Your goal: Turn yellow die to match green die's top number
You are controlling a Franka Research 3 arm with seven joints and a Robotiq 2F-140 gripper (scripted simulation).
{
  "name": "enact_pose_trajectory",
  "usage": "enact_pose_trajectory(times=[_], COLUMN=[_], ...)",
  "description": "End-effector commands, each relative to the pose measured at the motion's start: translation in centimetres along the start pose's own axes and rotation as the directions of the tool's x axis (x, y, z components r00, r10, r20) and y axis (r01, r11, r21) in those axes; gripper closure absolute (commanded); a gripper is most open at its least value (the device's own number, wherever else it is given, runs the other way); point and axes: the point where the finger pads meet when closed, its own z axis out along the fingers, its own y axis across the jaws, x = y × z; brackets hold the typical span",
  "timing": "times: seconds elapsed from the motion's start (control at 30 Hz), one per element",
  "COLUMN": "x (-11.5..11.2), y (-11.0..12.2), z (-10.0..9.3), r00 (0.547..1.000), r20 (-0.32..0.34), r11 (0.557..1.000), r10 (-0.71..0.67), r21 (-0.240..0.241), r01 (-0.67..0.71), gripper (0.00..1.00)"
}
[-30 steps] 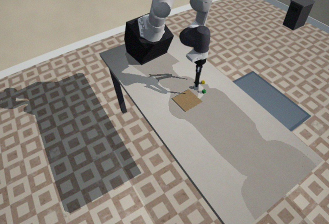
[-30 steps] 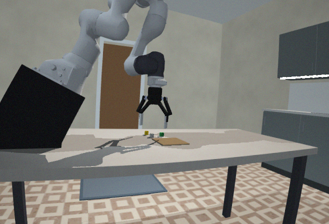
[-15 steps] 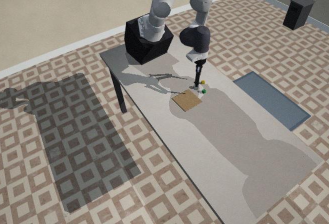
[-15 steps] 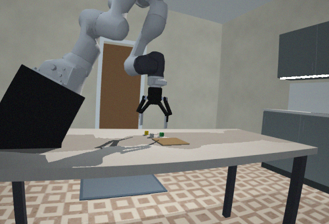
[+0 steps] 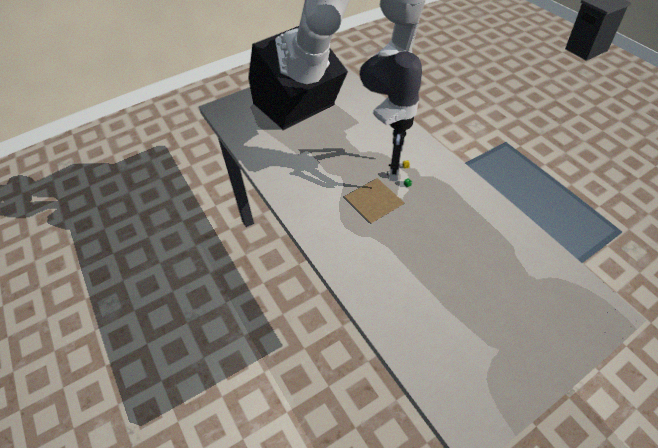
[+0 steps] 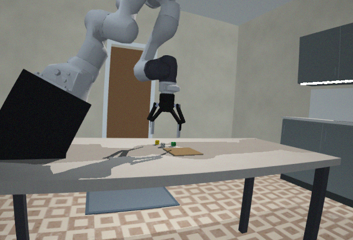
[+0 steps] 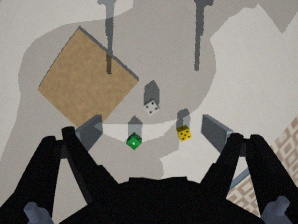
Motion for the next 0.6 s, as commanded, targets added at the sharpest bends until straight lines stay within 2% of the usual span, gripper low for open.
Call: enact_pose_trajectory(times=[0.0,0.3,0.57], x=[-1.0,-4.7,-5.8], y=[-0.6,-2.4,-2.9], z=[0.0,0.0,0.0], r00=[1.000,1.000,1.000], r20=[-0.002,-0.002,-0.002], r11=[1.000,1.000,1.000], r10=[0.011,0.011,0.011], r21=[0.001,0.001,0.001], r01=[-0.011,-0.011,-0.011], gripper=[0.00,0.00,0.00])
